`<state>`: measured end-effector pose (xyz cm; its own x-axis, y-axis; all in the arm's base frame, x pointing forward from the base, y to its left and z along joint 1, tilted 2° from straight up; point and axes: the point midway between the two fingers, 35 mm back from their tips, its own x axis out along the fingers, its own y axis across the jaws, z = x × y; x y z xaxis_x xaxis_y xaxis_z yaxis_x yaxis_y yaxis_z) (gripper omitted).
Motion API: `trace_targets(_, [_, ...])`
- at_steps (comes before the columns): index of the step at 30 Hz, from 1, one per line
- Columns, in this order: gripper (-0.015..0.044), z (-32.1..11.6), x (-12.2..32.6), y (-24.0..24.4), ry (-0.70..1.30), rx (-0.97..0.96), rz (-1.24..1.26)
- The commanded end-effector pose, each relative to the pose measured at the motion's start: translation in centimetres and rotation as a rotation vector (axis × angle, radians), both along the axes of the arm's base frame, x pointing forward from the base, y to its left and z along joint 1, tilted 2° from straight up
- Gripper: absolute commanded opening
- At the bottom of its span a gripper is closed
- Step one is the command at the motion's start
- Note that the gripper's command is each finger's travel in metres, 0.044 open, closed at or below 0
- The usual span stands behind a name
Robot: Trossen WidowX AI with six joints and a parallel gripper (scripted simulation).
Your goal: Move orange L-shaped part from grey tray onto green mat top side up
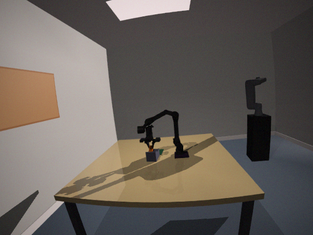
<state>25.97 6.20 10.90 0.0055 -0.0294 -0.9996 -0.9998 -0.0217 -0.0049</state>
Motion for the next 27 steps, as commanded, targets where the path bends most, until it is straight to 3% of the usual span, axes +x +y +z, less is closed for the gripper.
trace_targets(1, [0.0, 0.7, 0.1, 0.0, -0.006, -0.003, 0.001])
trace_targets(27, [0.0, 4.7, 0.0, 0.1, -0.005, -0.004, 0.002])
